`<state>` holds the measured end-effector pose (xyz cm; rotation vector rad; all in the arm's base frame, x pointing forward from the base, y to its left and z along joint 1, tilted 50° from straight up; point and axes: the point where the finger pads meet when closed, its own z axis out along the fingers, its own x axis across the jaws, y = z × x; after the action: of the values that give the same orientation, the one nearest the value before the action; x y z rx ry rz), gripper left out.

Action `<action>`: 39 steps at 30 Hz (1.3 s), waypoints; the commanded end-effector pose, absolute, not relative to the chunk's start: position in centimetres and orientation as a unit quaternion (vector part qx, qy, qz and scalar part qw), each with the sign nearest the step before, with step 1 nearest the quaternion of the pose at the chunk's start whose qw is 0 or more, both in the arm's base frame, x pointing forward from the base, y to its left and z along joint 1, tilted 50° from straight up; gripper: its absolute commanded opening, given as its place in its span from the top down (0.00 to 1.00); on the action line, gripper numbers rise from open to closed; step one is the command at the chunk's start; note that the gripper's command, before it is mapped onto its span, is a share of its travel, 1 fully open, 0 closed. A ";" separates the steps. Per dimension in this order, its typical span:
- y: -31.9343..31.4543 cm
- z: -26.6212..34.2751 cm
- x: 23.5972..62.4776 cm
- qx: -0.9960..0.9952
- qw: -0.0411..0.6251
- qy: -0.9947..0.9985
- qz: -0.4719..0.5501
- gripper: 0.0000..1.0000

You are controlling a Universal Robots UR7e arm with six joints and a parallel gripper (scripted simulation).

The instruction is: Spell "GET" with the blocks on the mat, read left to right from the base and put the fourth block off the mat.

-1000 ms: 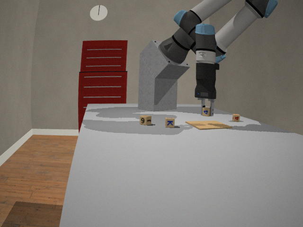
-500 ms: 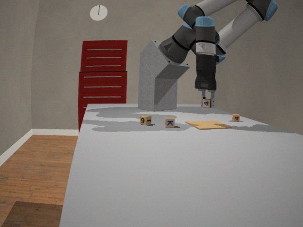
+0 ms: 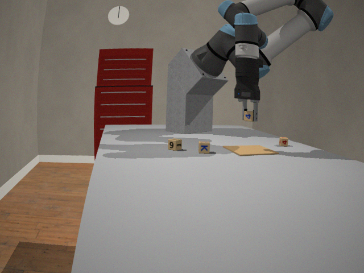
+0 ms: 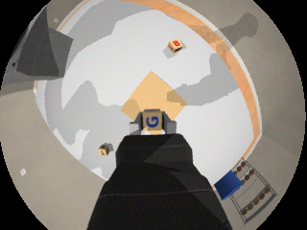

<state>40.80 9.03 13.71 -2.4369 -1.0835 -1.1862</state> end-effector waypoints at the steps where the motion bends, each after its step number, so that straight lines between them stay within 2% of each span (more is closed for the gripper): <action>1: 8.6 14.3 40.3 -0.829 0.112 -0.369 -0.404 0.43; 39: 8.7 14.4 39.8 -0.820 0.104 -0.390 -0.405 0.43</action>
<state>39.88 8.58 14.35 -2.4283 -1.1035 -1.1841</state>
